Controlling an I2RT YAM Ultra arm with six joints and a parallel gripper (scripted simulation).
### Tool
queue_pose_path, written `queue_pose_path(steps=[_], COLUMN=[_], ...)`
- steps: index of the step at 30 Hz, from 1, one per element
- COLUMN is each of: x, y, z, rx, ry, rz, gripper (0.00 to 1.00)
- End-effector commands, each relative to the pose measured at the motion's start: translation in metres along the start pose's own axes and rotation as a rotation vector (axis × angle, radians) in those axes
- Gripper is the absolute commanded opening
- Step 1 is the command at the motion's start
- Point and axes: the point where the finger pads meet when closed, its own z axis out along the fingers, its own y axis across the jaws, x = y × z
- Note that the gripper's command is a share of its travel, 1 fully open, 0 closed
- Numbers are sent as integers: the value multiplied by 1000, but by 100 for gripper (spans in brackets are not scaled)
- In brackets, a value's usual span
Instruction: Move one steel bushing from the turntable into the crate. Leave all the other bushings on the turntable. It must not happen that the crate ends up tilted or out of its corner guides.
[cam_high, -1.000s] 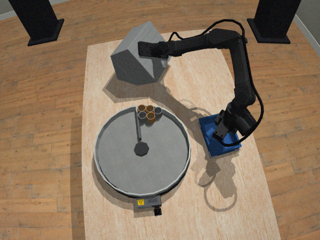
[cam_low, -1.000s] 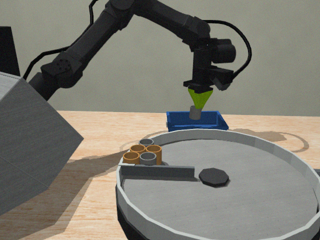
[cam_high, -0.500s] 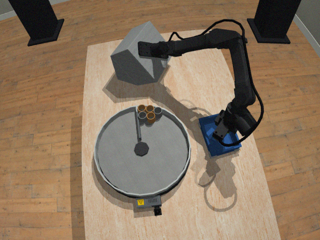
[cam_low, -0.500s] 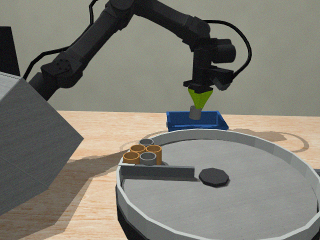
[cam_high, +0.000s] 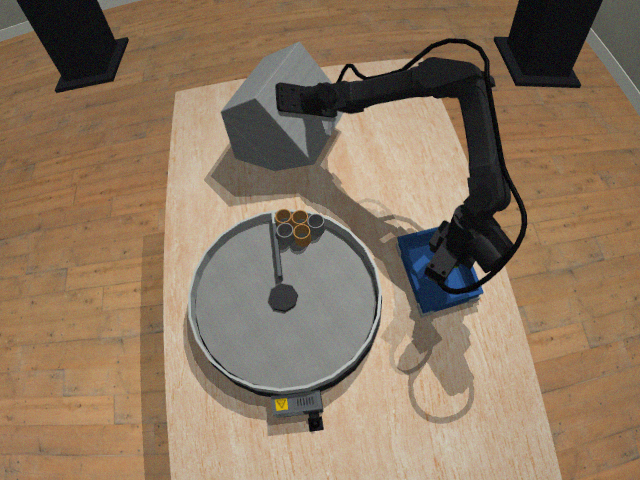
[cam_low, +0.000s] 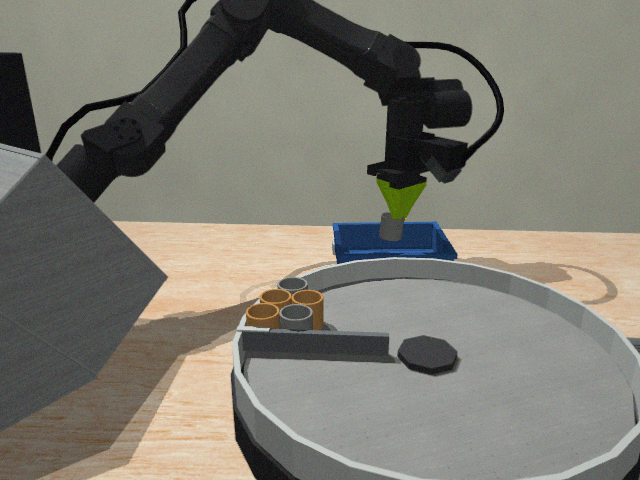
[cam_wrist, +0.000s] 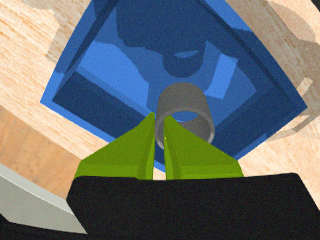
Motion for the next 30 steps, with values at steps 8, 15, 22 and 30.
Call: queue_pose_path(steps=[8, 15, 22, 30], x=[-6, -3, -10, -8], y=[-6, 0, 1, 4], z=[18, 23, 26, 28], rx=[15, -3, -8, -16], ry=[-10, -19, -33, -34], rz=[17, 3, 11, 3], gripper=[0, 0, 0, 0])
